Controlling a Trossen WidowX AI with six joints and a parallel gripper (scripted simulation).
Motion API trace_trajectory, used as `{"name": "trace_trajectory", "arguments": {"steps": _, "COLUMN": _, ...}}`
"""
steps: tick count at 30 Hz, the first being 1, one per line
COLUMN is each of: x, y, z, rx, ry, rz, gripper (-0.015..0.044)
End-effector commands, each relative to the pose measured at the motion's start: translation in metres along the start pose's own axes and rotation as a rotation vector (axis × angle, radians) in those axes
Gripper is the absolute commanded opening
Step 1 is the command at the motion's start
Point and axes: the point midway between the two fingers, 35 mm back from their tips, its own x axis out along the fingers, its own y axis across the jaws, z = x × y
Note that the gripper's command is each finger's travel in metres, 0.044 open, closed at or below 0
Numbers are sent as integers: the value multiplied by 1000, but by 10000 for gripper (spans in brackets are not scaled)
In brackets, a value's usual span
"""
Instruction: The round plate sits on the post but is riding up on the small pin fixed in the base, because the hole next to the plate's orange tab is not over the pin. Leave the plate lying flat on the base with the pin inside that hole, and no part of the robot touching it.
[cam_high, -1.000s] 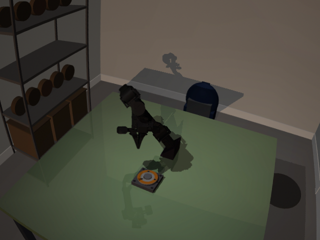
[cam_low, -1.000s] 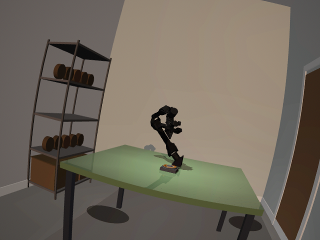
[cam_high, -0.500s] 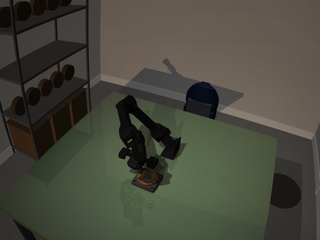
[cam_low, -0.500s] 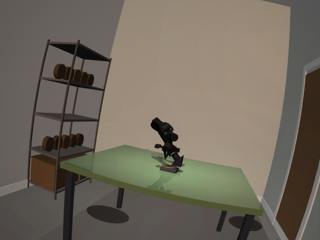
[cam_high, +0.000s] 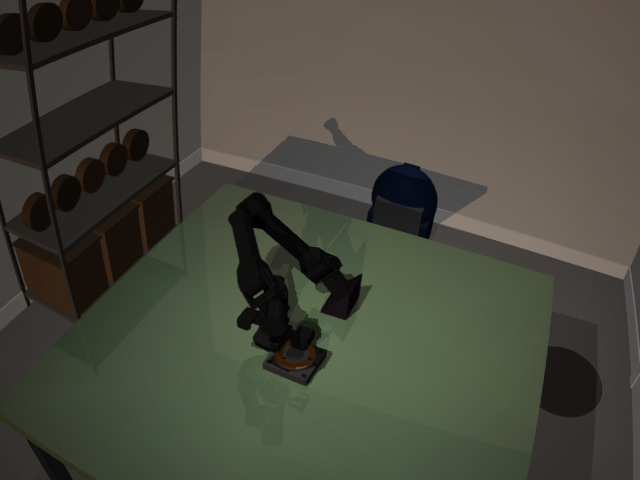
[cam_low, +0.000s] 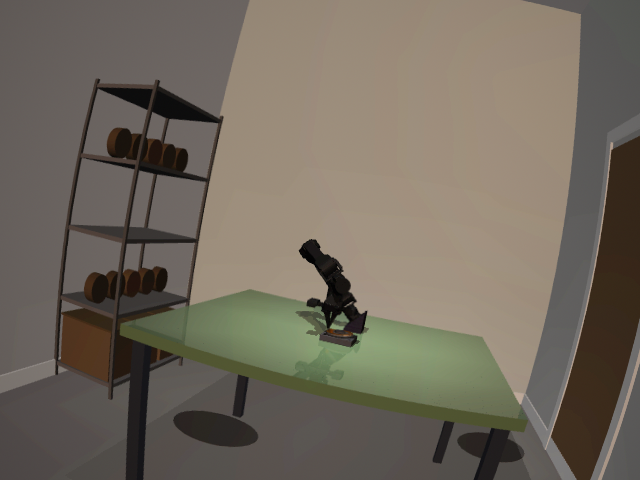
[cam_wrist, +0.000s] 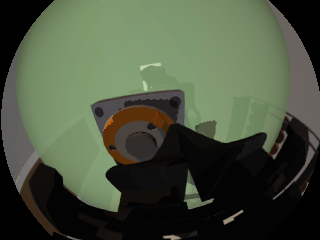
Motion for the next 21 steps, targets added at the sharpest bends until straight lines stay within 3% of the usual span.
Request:
{"name": "trace_trajectory", "arguments": {"steps": 1, "x": 5, "y": 0, "z": 0, "rx": -4, "ry": -4, "rz": -3, "gripper": 0}}
{"name": "trace_trajectory", "arguments": {"steps": 21, "x": 6, "y": 18, "z": 18, "rx": -3, "ry": -5, "rz": -3, "gripper": 0}}
